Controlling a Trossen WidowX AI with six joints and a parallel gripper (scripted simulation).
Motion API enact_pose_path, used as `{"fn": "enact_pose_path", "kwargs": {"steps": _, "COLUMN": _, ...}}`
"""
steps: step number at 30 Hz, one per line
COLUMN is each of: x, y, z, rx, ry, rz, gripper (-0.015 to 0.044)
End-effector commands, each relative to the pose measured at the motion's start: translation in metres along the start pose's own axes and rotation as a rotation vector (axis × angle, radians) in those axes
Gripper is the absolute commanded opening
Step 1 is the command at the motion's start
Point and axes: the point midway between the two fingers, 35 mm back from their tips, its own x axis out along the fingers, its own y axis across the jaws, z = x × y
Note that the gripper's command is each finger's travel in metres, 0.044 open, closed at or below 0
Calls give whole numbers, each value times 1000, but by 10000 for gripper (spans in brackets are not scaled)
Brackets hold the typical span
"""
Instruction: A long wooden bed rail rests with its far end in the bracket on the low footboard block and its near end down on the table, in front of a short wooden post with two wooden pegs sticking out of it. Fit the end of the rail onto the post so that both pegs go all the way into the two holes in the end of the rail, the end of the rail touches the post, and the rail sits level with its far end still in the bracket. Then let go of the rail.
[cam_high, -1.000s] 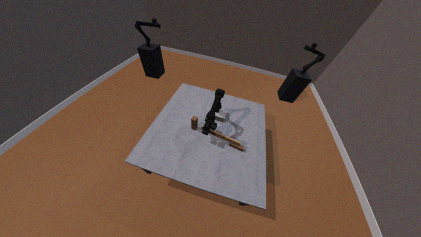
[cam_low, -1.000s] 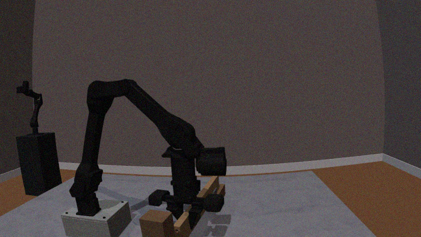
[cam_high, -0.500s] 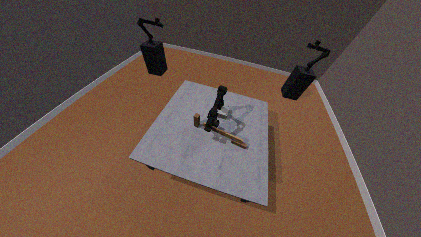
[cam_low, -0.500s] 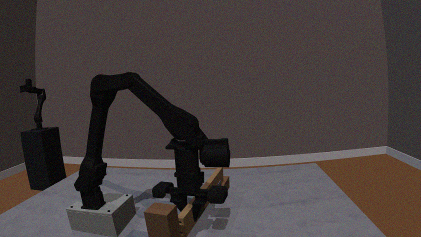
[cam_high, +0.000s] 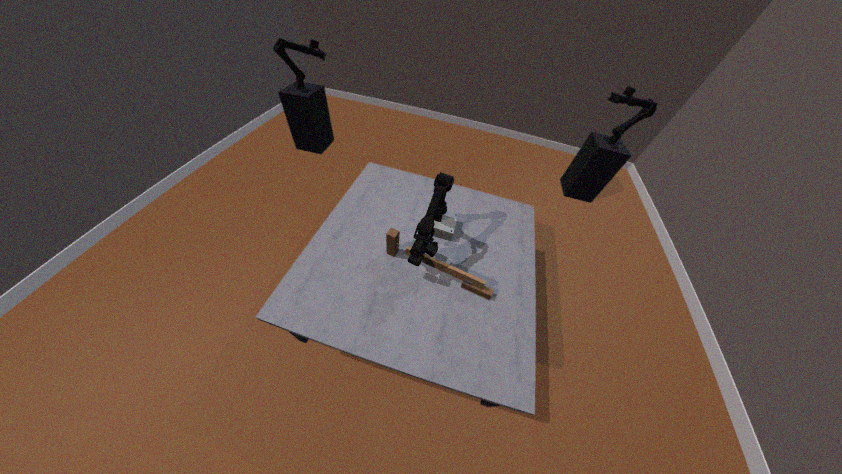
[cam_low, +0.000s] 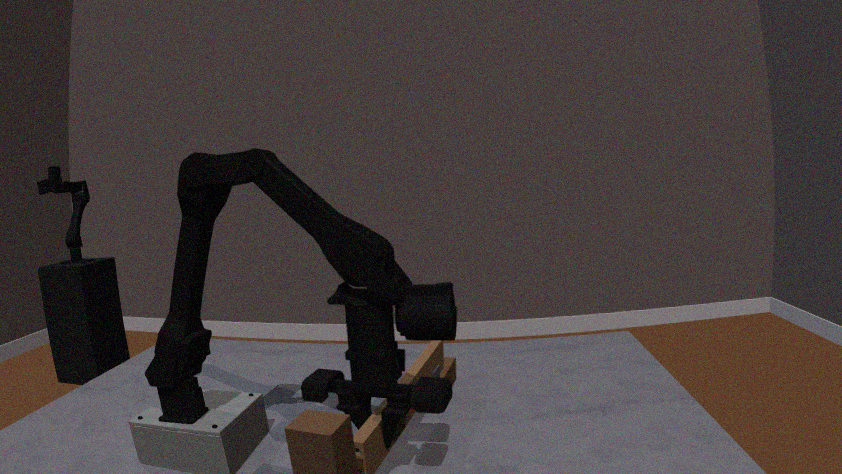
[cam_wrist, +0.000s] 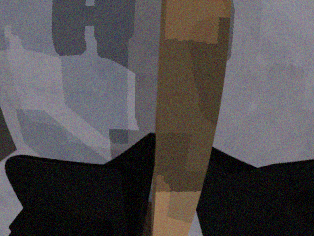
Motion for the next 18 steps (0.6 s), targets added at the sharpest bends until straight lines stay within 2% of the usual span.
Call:
{"fn": "enact_pose_path", "kwargs": {"steps": 1, "x": -2, "y": -1, "z": 1, "rx": 1, "ry": -3, "rz": -6, "gripper": 0}}
{"fn": "enact_pose_path", "kwargs": {"steps": 18, "x": -4, "y": -1, "z": 1, "rx": 1, "ry": -3, "rz": -6, "gripper": 0}}
